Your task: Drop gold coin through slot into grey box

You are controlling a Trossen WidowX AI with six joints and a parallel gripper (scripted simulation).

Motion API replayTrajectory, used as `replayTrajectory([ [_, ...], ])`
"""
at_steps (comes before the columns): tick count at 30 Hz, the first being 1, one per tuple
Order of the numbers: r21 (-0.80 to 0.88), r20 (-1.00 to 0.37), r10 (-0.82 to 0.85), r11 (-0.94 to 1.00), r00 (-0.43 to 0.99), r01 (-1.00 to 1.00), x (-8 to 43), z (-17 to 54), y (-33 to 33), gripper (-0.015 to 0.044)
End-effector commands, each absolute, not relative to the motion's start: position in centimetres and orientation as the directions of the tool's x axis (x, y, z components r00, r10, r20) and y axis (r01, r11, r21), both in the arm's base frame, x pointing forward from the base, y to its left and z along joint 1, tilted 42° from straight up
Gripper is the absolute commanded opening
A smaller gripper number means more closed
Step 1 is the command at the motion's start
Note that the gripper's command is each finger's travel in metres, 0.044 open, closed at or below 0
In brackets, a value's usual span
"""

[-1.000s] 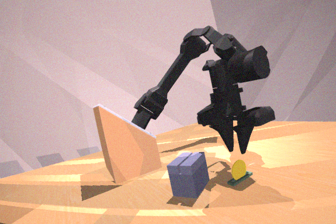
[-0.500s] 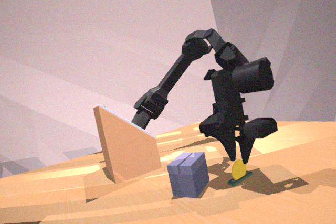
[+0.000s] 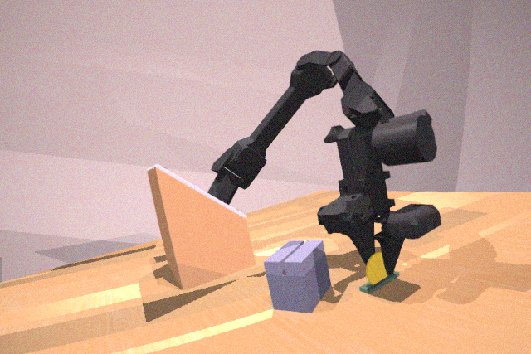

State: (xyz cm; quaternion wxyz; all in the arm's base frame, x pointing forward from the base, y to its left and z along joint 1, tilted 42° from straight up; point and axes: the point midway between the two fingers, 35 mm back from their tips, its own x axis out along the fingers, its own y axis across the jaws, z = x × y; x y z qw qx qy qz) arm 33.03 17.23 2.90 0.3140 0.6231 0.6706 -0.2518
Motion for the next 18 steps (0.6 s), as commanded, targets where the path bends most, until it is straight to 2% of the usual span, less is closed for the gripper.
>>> replayTrajectory([
  [1, 0.044, -0.737, 0.675, 0.094, -0.032, 0.995, 32.81, 2.26, 17.57, 0.0161],
  [4, 0.044, -0.737, 0.675, 0.094, -0.032, 0.995, 32.78, 2.09, 17.73, 0.0161],
  [10, 0.044, -0.737, 0.675, 0.094, -0.032, 0.995, 32.78, 2.09, 17.73, 0.0003],
  [18, 0.044, -0.737, 0.675, 0.094, -0.032, 0.995, 32.78, 2.09, 17.73, 0.0000],
])
